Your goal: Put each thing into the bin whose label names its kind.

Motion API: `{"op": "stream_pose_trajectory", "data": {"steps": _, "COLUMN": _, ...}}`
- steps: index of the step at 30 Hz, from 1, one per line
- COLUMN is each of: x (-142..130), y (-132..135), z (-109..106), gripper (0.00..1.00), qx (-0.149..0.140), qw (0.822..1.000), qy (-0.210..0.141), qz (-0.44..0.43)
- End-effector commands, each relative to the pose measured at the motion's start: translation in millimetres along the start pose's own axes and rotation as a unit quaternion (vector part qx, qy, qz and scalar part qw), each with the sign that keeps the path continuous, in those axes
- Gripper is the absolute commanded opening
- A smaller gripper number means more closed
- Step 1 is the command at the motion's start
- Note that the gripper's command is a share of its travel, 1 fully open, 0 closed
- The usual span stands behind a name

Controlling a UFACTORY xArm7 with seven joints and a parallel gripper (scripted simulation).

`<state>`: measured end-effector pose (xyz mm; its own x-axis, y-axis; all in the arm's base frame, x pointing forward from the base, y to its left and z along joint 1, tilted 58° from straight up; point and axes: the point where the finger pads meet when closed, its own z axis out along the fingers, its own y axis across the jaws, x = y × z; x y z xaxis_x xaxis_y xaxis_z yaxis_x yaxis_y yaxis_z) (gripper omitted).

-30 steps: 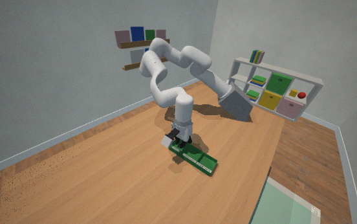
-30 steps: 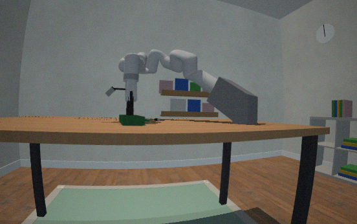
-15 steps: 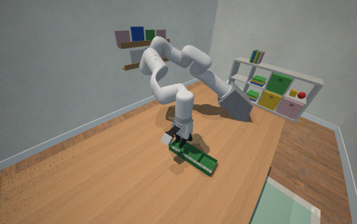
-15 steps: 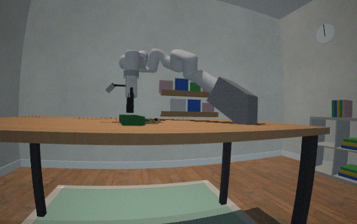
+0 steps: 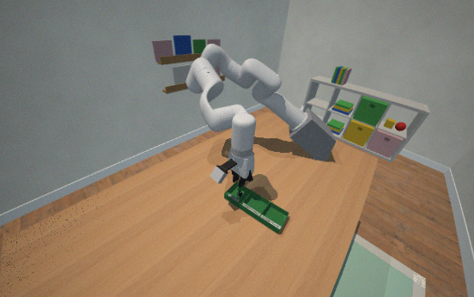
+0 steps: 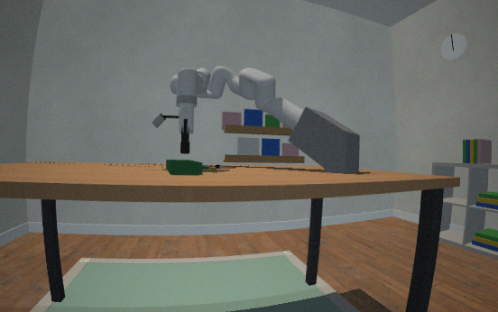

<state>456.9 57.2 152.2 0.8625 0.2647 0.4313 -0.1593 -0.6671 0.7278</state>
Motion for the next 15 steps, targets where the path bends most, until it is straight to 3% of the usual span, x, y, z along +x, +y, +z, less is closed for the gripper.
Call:
{"op": "stream_pose_trajectory", "data": {"steps": 1, "x": -16, "y": 29, "z": -6, "gripper": 0.29, "qx": 0.004, "qw": 0.997, "qy": 0.005, "qz": 0.078}}
{"op": "stream_pose_trajectory", "data": {"steps": 4, "x": -21, "y": 36, "z": -7, "gripper": 0.29, "qx": 0.003, "qw": 0.995, "qy": 0.004, "qz": 0.097}}
{"op": "stream_pose_trajectory", "data": {"steps": 5, "x": -25, "y": 44, "z": -7, "gripper": 0.29, "qx": 0.004, "qw": 0.989, "qy": 0.005, "qz": 0.149}}
{"op": "stream_pose_trajectory", "data": {"steps": 8, "x": -38, "y": 65, "z": -9, "gripper": 0.29, "qx": 0.002, "qw": 0.983, "qy": 0.003, "qz": 0.185}}
{"op": "stream_pose_trajectory", "data": {"steps": 15, "x": -69, "y": 115, "z": -14, "gripper": 0.29, "qx": -0.002, "qw": 0.950, "qy": 0.000, "qz": 0.311}}
